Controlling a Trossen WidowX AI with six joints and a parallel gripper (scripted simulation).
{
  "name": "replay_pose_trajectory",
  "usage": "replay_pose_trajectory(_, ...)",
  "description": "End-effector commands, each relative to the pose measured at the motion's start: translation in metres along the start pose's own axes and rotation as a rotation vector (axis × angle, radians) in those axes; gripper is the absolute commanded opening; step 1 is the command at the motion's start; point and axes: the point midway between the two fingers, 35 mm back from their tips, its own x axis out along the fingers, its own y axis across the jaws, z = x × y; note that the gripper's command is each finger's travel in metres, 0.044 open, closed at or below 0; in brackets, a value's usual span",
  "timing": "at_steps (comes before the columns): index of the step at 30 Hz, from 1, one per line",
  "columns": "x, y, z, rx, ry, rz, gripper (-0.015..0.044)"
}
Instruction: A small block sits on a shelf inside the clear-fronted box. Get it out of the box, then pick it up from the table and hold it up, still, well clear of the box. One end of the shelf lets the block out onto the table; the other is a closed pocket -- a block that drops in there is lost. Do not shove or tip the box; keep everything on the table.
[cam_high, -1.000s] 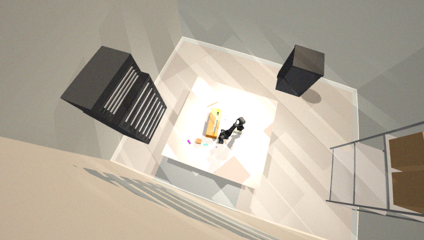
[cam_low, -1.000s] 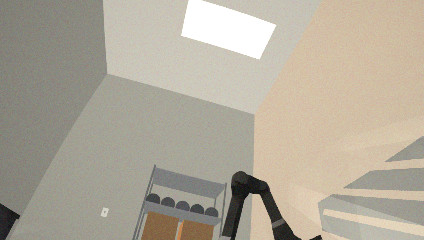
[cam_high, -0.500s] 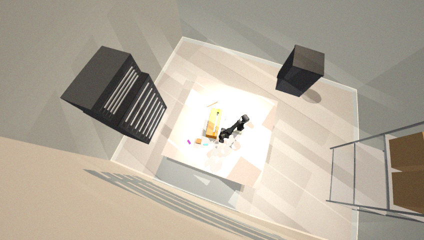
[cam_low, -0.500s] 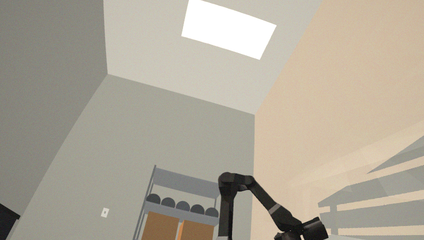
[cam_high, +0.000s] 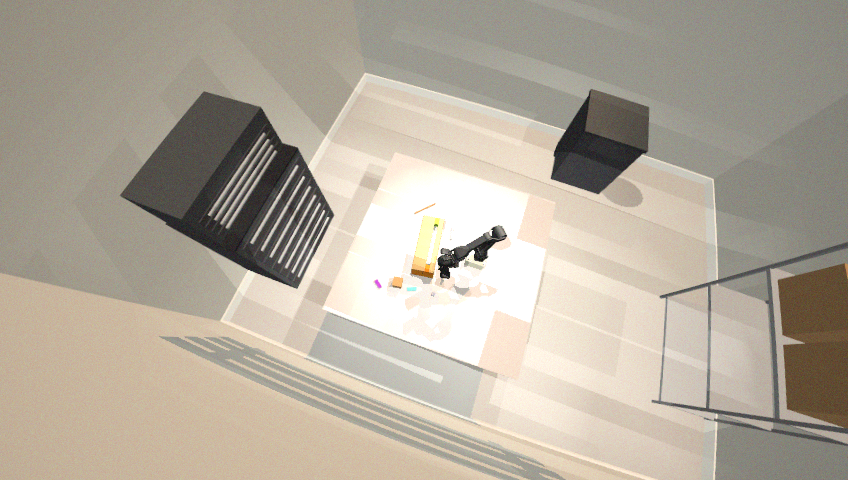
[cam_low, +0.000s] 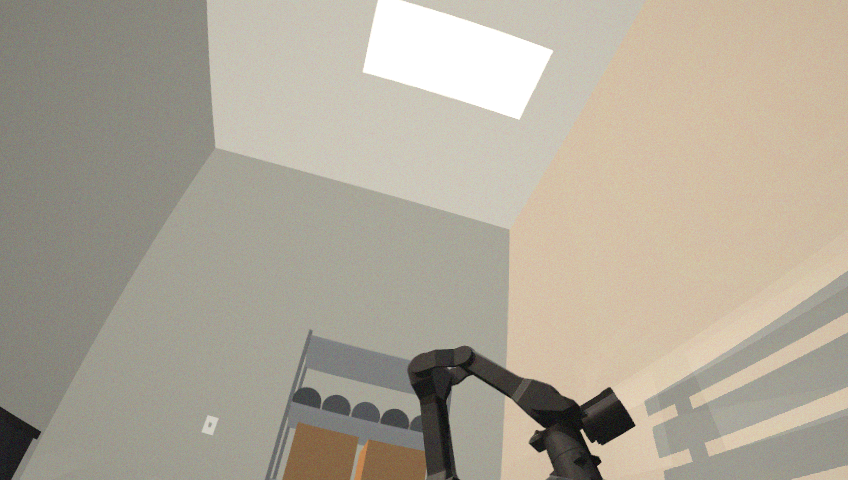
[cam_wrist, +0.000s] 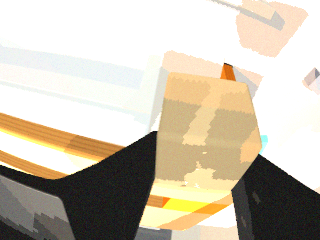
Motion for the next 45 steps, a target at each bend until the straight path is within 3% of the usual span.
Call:
replay_pose_trajectory(1, -0.012, 0.006, -0.006, -0.052, 0.015, -0.026, 0.0000)
replay_pose_trajectory(10, -0.046, 0.027, -0.016, -0.216, 0.066, -0.076, 0.0000)
replay_pose_trajectory(45, -0.047, 0.028, -0.016, -0.219, 0.067, -0.077, 0.0000)
